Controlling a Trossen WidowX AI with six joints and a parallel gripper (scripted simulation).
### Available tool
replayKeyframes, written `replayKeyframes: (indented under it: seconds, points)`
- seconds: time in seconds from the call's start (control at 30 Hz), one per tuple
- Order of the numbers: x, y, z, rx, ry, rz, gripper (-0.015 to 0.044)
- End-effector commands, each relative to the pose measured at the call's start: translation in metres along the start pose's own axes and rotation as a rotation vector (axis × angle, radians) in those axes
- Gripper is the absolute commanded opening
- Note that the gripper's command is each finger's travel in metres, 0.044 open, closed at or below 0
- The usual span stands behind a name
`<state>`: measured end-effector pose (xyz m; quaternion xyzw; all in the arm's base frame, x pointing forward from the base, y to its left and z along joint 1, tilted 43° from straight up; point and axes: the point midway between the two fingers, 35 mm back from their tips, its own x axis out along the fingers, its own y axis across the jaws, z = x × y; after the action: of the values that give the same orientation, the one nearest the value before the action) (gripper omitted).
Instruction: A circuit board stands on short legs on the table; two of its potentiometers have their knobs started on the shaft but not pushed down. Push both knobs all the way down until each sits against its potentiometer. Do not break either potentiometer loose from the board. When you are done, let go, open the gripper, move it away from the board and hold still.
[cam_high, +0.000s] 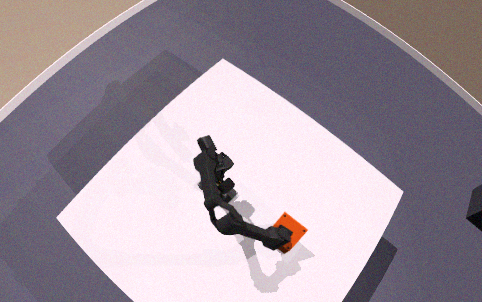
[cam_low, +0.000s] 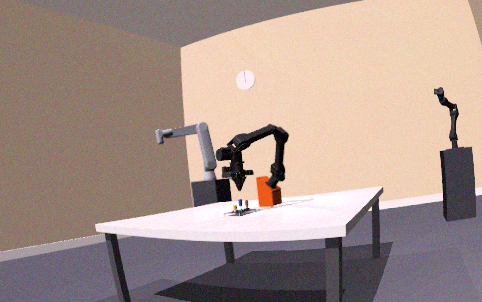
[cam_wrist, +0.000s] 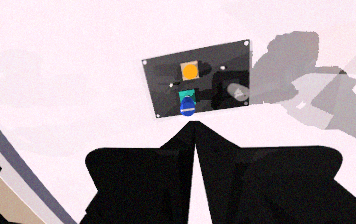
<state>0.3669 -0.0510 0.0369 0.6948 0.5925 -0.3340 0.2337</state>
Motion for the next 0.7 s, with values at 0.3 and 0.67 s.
replayKeyframes:
  seconds: [0.3,0.67]
  points:
    - [0.017,0.006,-0.001,0.115,0.011,-0.001,0.0]
    - [0.02,0.006,-0.001,0.115,0.011,-0.001,0.0]
